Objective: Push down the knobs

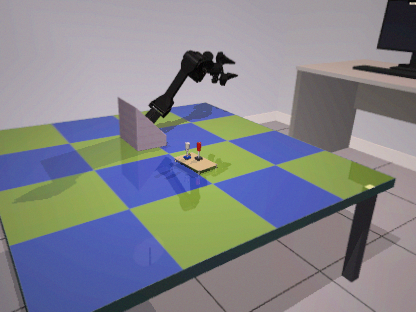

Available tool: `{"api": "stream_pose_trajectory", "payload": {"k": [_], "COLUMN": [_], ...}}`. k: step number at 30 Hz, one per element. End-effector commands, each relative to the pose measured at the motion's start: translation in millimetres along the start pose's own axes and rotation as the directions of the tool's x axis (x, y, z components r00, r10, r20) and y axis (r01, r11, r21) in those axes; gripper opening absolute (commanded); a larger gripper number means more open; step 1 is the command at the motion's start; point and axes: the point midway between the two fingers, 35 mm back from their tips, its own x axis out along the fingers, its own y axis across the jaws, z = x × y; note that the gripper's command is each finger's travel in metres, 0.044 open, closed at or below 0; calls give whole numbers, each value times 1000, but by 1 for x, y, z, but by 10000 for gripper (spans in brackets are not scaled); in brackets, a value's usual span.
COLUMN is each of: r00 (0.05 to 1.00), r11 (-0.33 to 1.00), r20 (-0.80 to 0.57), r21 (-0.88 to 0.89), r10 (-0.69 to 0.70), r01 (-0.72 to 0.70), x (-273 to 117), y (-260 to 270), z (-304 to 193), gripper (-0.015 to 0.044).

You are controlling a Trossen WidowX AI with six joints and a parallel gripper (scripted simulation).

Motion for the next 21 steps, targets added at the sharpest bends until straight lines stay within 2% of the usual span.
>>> {"api": "stream_pose_trajectory", "payload": {"k": [1, 9, 15, 21], "r00": [1000, 1000, 1000, 1000], "r11": [1000, 992, 948, 876], "r20": [0, -8, -4, 5], "r21": [-2, -124, -317, -481], "r10": [0, -3, -13, -18], "r01": [0, 2, 11, 18], "x": [0, 6, 16, 26], "y": [0, 5, 10, 16], "z": [0, 4, 13, 21], "gripper": [374, 164, 6, 0]}}
